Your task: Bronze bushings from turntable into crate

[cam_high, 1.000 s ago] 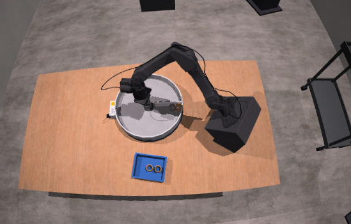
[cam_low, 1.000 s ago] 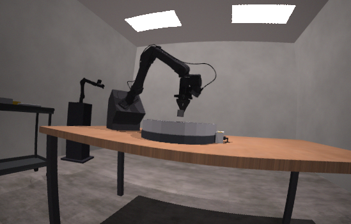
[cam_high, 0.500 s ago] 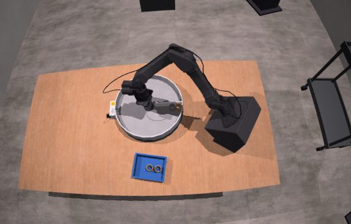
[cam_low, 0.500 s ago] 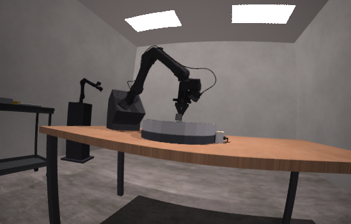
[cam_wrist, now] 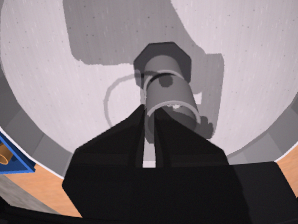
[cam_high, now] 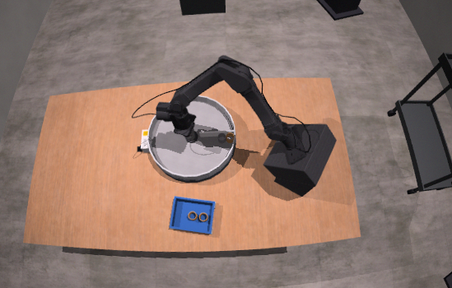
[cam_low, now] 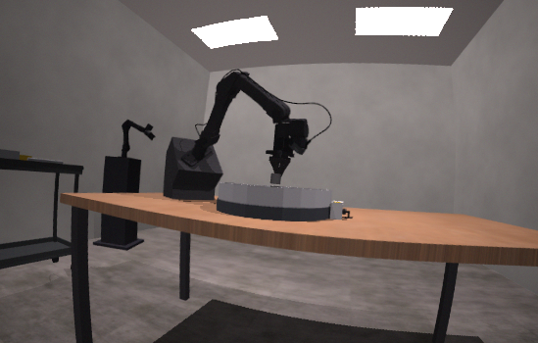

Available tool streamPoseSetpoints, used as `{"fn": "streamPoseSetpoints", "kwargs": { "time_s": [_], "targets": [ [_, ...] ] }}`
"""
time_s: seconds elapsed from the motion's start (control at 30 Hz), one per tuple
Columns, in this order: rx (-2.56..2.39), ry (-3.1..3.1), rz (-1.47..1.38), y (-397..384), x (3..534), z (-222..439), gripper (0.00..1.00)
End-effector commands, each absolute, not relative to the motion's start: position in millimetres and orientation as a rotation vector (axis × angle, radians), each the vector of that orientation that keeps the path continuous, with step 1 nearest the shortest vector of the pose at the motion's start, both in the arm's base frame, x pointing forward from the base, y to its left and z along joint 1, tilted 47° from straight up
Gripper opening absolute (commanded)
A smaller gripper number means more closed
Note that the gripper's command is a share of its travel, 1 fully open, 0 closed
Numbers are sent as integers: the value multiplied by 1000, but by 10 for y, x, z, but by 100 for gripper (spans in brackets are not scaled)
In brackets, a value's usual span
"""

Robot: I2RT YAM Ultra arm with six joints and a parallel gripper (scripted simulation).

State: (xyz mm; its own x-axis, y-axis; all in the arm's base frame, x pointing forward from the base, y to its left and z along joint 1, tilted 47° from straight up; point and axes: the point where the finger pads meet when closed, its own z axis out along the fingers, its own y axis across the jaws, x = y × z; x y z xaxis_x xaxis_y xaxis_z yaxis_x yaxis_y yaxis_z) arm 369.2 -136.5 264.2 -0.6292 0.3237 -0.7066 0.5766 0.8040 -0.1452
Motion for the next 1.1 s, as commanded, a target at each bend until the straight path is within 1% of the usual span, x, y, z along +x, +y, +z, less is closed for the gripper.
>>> {"fn": "streamPoseSetpoints", "kwargs": {
  "time_s": [0.0, 1.07],
  "targets": [
    [636, 2219, -445, -1300, 3729, 2914, 0],
    [647, 2237, -459, -1306, 3772, 2828, 0]
  ]
}}
